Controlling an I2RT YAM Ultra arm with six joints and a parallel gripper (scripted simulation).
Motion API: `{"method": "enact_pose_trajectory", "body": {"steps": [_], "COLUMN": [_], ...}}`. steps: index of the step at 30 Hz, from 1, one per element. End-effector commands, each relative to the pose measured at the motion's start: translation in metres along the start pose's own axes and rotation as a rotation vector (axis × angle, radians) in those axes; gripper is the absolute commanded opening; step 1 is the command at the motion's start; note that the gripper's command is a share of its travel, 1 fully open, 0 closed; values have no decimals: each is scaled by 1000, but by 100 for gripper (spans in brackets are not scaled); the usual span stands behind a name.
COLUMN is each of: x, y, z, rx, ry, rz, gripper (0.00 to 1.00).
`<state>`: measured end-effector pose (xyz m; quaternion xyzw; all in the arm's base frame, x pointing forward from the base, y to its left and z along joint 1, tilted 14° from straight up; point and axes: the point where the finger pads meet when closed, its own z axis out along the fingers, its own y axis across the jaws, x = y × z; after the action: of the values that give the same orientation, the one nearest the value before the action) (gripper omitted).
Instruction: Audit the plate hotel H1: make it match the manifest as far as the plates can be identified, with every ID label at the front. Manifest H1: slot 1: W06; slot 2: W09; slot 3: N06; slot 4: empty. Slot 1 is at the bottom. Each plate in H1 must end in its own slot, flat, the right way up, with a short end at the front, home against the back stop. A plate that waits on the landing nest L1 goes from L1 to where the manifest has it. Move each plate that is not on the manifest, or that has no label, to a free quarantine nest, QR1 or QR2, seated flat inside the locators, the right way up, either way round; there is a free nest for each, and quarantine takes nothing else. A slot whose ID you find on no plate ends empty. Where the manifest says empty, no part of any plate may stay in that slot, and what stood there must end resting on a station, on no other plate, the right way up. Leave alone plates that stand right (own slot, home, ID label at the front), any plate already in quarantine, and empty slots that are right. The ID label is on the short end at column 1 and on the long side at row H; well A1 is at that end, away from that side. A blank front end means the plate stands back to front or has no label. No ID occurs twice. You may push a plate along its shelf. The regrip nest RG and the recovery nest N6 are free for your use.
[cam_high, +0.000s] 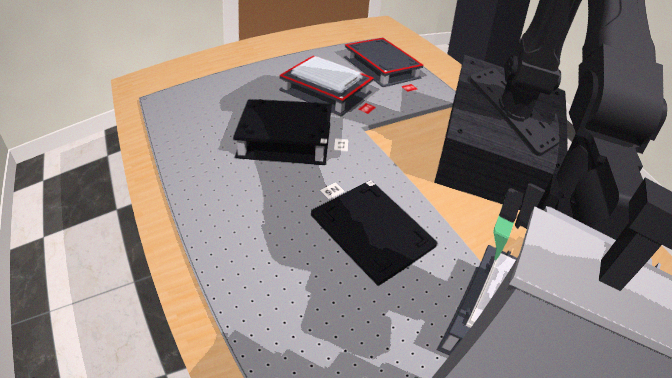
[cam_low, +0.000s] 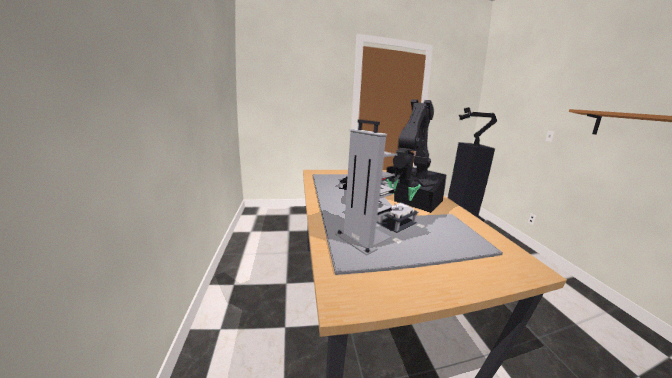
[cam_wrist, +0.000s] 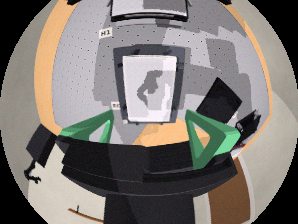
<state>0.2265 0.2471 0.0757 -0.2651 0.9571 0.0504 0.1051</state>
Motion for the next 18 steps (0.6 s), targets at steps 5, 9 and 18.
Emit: {"method": "enact_pose_trajectory", "body": {"steps": [5, 9, 18], "x": [-11, 2, 1], "y": [1, -3, -2], "z": [-3, 10, 20], "rx": [-12, 0, -3], "ry": [-31, 9, 3], "rz": [5, 4, 1], "gripper": [100, 100, 100]}}
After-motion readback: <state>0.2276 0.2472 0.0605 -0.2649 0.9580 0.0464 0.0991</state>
